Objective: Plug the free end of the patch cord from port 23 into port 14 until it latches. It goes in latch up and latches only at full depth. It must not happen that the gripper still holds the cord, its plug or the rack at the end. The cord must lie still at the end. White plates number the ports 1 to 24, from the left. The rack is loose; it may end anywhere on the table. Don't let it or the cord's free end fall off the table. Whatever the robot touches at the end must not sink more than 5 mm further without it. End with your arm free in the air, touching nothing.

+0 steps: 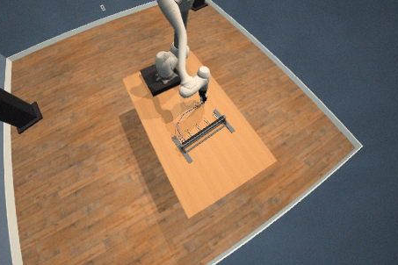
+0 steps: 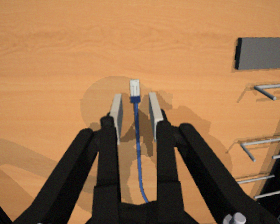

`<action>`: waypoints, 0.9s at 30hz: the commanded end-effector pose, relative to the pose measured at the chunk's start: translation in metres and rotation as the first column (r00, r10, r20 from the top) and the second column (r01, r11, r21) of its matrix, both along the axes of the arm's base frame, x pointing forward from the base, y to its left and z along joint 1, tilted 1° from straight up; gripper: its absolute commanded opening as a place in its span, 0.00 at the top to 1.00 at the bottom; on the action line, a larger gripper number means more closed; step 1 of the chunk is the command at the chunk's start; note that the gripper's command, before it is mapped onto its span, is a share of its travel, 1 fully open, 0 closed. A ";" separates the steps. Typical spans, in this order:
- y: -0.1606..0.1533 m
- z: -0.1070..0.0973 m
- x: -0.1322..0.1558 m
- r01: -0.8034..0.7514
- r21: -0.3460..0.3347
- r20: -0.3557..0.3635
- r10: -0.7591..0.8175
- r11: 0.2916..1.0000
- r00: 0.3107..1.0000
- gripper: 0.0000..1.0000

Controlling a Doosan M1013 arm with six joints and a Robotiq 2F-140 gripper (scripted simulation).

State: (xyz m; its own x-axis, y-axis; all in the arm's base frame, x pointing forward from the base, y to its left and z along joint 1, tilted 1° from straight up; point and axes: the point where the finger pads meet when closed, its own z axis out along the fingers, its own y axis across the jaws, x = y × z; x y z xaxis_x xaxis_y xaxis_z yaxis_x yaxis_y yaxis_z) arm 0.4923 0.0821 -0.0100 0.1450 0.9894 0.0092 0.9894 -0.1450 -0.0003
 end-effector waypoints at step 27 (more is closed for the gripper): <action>0.000 -0.007 0.000 0.000 0.000 0.000 0.000 1.000 1.000 0.78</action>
